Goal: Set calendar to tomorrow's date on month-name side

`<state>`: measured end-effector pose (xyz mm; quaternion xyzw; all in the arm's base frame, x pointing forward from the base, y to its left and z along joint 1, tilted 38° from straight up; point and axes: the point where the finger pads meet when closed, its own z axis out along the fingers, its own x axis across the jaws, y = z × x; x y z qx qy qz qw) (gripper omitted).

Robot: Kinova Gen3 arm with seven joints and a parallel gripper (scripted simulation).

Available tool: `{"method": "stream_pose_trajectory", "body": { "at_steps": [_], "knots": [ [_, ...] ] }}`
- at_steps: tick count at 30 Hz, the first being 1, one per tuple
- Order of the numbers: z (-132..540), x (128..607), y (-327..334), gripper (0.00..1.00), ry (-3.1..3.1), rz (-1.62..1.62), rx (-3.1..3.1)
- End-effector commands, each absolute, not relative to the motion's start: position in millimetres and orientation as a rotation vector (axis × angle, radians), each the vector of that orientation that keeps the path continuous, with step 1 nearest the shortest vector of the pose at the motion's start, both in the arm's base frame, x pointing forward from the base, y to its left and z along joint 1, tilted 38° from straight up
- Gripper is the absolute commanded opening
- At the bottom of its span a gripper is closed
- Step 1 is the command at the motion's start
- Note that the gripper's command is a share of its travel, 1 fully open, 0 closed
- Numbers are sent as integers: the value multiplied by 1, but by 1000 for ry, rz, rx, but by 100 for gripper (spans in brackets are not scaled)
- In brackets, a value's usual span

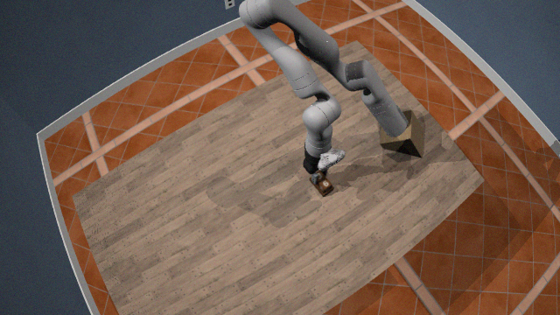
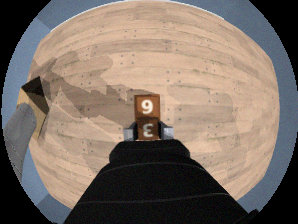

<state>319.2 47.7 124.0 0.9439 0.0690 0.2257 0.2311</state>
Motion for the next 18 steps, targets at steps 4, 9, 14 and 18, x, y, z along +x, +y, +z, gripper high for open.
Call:
{"method": "stream_pose_trajectory", "body": {
  "at_steps": [4,9,14,18],
  "knots": [
    [124,319,48,60,190,622,2596],
    [124,319,48,60,190,622,2596],
    [125,319,48,60,190,622,2596],
    [127,318,49,60,190,622,2596]
  ]
}}
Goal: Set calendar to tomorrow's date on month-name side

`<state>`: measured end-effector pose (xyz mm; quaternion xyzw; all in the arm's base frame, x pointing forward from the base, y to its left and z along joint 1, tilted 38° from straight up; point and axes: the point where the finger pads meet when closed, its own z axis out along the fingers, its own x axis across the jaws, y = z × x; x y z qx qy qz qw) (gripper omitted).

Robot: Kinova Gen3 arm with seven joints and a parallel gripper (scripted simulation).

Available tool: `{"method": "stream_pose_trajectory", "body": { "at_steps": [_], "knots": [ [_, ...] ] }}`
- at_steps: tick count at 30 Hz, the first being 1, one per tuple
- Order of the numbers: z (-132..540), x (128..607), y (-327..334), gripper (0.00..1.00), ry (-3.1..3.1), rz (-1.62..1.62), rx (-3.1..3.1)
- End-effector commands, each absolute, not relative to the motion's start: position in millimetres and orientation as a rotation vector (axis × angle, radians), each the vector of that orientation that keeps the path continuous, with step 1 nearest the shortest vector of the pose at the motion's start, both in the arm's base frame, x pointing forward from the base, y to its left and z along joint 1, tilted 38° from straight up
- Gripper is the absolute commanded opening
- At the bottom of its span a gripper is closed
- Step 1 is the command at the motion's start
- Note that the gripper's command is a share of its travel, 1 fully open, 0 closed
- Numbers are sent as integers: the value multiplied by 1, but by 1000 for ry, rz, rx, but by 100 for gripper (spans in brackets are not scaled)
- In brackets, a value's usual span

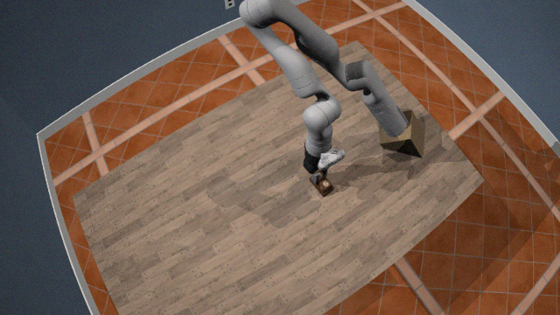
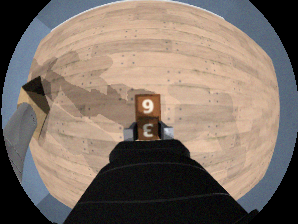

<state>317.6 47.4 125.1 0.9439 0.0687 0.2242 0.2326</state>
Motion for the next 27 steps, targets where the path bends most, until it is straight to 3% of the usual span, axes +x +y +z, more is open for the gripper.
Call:
{"method": "stream_pose_trajectory", "body": {
  "at_steps": [1,27],
  "knots": [
    [128,317,50,60,190,622,2596],
    [190,281,81,60,190,622,2596]
  ]
}}
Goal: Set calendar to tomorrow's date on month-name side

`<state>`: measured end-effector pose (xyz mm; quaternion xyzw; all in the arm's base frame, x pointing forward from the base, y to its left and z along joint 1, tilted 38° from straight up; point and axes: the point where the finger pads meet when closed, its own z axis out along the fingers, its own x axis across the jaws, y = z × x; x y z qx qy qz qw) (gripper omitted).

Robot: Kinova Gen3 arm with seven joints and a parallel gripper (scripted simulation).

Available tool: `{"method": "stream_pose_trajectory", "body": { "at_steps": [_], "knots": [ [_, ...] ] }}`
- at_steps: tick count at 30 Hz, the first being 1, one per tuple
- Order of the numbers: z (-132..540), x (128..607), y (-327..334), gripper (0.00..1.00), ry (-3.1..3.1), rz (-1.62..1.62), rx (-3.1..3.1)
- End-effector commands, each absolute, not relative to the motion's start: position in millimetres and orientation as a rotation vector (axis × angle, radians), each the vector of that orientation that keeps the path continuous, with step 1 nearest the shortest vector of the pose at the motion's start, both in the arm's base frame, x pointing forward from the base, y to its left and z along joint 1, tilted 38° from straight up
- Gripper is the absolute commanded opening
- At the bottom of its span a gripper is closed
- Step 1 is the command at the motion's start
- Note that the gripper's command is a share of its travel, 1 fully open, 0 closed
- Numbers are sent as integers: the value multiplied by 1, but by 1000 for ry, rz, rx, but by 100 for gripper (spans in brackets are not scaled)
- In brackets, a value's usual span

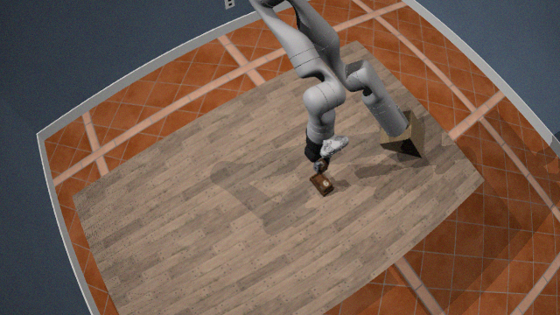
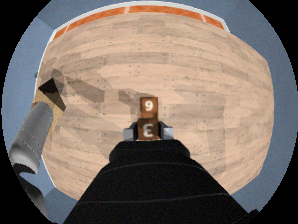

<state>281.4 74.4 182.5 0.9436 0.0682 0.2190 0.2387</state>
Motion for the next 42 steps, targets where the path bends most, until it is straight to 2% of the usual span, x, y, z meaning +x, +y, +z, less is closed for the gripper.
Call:
{"method": "stream_pose_trajectory", "body": {
  "at_steps": [1,42],
  "knots": [
    [192,280,83,60,190,622,2596],
    [204,273,87,60,247,607,2584]
  ]
}}
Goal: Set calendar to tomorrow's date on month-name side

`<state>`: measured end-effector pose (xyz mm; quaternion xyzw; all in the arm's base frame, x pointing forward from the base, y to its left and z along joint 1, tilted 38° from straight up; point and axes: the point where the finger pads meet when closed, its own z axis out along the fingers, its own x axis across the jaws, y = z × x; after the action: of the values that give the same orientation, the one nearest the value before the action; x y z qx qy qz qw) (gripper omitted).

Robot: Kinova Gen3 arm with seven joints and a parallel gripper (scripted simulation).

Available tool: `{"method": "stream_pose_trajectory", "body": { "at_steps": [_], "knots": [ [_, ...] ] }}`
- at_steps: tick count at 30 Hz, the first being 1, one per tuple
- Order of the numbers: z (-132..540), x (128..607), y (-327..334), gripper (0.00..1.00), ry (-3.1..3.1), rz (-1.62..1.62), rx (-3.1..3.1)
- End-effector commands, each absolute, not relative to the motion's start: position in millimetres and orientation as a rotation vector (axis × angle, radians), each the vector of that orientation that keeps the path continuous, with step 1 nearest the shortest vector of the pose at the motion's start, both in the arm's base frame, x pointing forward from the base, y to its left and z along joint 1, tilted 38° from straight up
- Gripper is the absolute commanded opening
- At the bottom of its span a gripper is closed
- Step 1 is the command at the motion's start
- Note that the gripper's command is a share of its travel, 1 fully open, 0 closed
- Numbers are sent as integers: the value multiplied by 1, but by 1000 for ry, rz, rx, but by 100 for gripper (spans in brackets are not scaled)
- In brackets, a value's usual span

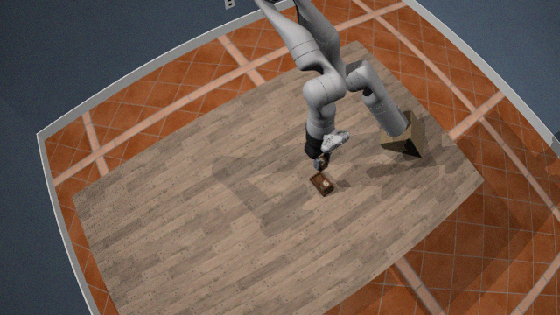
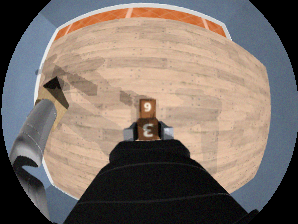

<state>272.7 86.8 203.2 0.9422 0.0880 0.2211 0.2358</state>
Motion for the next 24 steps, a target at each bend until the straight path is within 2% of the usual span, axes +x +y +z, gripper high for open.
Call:
{"method": "stream_pose_trajectory", "body": {
  "at_steps": [1,24],
  "knots": [
    [204,273,87,60,256,604,2582],
    [206,269,76,60,574,513,2493]
  ]
}}
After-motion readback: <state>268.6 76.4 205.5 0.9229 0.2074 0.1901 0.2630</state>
